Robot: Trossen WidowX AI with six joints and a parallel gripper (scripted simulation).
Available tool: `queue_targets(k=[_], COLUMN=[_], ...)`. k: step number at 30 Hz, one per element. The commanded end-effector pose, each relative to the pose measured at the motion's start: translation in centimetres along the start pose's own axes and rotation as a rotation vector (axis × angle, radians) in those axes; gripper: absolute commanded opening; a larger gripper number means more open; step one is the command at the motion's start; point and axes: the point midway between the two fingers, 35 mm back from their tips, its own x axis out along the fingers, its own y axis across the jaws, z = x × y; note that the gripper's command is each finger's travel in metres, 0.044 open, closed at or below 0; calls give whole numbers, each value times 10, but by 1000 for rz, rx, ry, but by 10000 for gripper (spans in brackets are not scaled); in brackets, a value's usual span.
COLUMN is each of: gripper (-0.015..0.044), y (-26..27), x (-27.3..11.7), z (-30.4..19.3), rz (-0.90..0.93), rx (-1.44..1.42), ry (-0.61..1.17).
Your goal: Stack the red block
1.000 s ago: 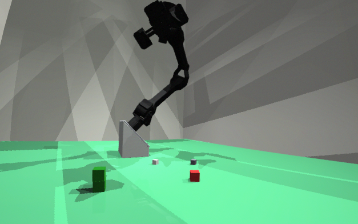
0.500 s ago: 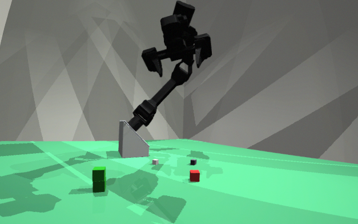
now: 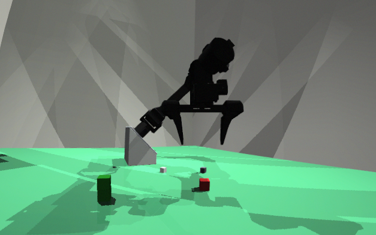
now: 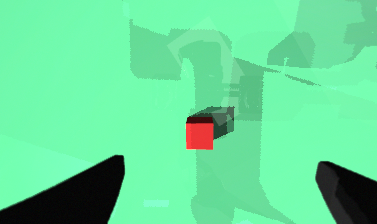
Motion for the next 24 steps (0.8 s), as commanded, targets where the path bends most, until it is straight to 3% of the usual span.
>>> queue_targets(k=[1,7,14,24], gripper=[440,440,440,440], y=[6,8,8,9], x=[30,32,68,76], z=[-13,-15,-19,-20], rz=[-21,-23,-21,-21], rx=[-37,-39,-39,-39], ry=[100,106,107,107])
